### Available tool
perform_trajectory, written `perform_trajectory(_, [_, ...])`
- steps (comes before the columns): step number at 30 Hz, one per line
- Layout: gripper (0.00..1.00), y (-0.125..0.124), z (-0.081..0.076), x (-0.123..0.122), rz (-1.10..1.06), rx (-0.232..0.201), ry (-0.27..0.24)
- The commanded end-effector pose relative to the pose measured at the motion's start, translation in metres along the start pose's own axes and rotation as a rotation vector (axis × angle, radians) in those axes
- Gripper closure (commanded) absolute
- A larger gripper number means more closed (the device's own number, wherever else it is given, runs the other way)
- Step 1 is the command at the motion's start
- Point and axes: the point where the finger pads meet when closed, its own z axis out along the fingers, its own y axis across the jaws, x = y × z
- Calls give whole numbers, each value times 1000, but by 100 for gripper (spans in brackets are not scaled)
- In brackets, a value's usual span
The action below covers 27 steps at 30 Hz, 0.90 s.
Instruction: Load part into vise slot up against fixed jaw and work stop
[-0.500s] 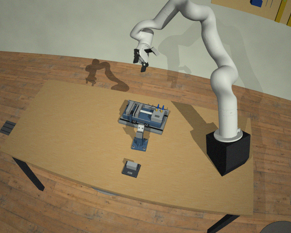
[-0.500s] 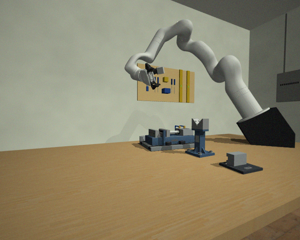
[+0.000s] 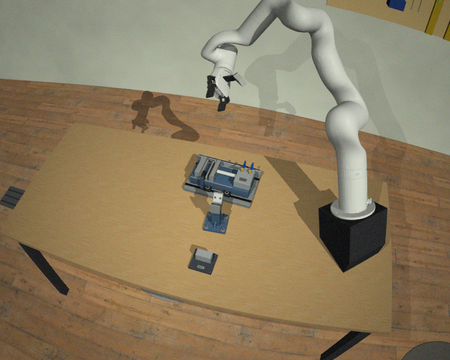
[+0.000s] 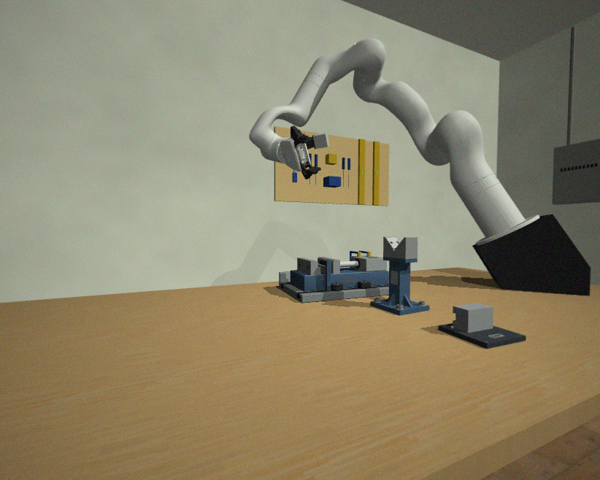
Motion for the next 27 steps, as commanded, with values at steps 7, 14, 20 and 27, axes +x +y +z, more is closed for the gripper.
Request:
perform_trajectory(7, [0, -4, 11, 1, -5, 35, 29])
perform_trajectory(14, [0, -27, 69, 10, -46, 226, 178])
perform_trajectory(20, [0, -42, 103, 15, -93, 356, 265])
perform_trajectory(27, [0, -61, 145, 20, -187, 536, 371])
